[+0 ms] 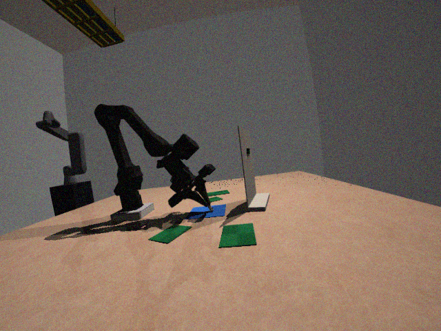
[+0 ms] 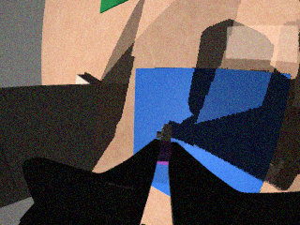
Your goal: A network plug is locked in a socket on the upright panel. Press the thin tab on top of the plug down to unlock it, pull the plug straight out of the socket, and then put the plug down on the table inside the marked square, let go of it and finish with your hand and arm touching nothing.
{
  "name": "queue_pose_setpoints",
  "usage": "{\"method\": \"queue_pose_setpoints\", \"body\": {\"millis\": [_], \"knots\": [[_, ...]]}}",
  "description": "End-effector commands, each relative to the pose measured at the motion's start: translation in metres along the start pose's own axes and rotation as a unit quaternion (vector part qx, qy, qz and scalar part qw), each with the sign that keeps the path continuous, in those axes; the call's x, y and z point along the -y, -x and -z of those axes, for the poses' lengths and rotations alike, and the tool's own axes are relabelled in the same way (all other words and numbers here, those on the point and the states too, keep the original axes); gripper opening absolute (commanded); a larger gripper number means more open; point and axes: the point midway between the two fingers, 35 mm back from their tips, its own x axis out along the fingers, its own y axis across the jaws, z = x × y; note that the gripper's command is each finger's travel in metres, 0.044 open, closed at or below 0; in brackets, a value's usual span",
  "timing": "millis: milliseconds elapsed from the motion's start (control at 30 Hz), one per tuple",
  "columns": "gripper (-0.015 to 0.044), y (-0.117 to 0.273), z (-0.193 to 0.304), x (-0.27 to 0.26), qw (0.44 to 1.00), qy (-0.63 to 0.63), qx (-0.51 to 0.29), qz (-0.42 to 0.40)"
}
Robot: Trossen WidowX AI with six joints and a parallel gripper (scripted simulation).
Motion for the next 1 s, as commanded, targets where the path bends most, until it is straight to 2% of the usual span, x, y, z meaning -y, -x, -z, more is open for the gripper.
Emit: {"method": "queue_pose_setpoints", "body": {"millis": [0, 167, 367, 967], "knots": [[0.0, 0.0, 0.0, 0.0, 1.0, 0.0, 0.0, 0.0], [0.0, 0.0, 0.0, 0.0, 1.0, 0.0, 0.0, 0.0], [0.0156, 0.0, 0.0, 0.0, 1.0, 0.0, 0.0, 0.0], [0.0156, 0.01, 0.001, 0.0, 1.0, 0.001, -0.001, 0.001]]}}
